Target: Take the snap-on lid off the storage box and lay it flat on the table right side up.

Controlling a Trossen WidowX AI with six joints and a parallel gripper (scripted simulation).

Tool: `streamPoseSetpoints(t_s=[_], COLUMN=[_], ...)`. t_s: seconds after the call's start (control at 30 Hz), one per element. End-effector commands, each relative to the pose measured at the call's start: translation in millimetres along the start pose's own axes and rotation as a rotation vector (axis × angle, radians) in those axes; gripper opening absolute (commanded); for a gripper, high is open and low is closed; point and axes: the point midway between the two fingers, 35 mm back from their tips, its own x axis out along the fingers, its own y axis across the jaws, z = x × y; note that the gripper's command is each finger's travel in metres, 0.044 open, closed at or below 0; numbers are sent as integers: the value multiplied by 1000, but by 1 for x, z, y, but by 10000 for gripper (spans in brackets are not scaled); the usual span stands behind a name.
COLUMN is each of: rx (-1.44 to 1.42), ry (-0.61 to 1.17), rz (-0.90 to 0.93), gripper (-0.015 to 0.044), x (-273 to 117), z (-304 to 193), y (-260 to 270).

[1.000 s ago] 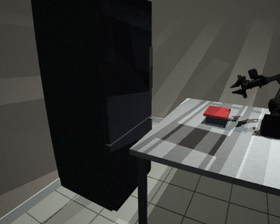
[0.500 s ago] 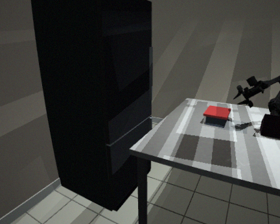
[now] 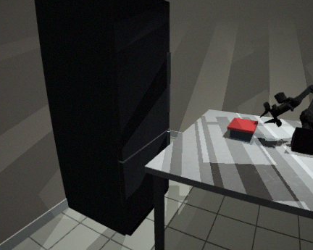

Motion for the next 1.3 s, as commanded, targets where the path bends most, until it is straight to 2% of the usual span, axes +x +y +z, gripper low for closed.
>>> streamPoseSetpoints(t_s=[0.0, 1.27], rx=[-10, -11], ry=[1, 2], rz=[-1, -2], gripper=[235, 235], x=[8, 60], z=[0, 0], y=[-15, -12])
